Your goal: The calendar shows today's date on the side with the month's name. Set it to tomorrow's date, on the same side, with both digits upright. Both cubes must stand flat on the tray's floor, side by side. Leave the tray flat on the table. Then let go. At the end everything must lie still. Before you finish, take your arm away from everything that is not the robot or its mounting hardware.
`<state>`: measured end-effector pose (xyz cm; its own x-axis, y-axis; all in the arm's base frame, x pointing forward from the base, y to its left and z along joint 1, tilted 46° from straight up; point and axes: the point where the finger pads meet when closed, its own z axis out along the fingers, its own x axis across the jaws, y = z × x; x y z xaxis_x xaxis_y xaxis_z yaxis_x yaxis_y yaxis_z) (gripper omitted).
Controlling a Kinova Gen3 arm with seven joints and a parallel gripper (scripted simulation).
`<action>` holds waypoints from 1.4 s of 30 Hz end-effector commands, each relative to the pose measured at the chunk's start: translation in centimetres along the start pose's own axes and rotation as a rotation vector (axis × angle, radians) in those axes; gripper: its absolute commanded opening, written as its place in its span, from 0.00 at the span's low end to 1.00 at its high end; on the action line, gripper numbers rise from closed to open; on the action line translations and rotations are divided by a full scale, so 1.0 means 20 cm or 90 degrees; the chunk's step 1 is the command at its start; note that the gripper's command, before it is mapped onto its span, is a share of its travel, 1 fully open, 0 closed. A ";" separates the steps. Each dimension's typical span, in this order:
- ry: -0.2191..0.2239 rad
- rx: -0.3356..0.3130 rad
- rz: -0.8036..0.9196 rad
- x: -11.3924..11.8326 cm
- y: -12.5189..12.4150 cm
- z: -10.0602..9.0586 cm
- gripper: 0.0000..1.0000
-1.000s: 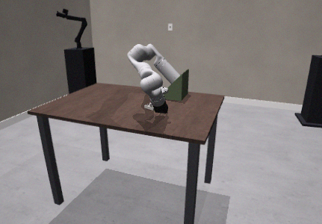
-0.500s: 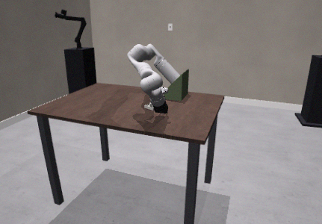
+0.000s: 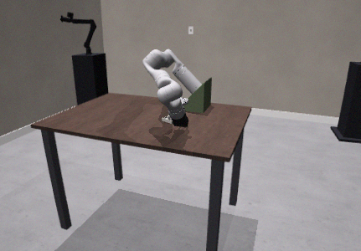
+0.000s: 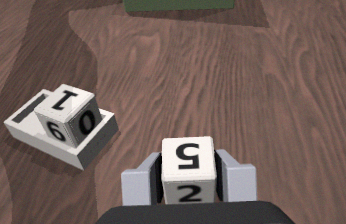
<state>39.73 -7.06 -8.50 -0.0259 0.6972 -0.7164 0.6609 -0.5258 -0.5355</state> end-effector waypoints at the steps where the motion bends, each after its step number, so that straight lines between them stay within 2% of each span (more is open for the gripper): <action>1: 0.000 -0.001 0.000 0.00 0.00 -0.01 0.57; 5: 0.000 -0.001 0.000 0.00 0.00 -0.01 0.57; 6: 0.000 -0.001 0.000 0.00 0.00 -0.01 0.63; 10: 0.000 -0.001 0.000 0.00 0.00 -0.01 0.63; 11: 0.000 -0.001 0.000 0.00 0.00 -0.01 0.69; 13: 0.000 -0.001 0.000 0.00 0.00 -0.01 0.69; 14: 0.000 -0.001 0.000 0.00 0.00 -0.01 0.75; 16: 0.000 -0.001 0.000 0.00 0.00 -0.01 0.75; 17: 0.000 -0.001 0.000 0.00 0.00 -0.01 0.81; 19: 0.000 -0.001 0.000 0.00 0.00 -0.01 0.81; 20: 0.000 -0.001 0.000 0.00 0.00 -0.01 0.87; 22: 0.000 -0.001 0.000 0.00 0.00 -0.01 0.87; 23: 0.000 -0.001 0.000 0.00 0.00 -0.01 1.00; 42: 0.000 -0.001 0.000 0.00 0.00 -0.01 1.00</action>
<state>39.72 -7.06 -8.50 -0.0259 0.6972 -0.7164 0.6608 -0.5258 -0.5355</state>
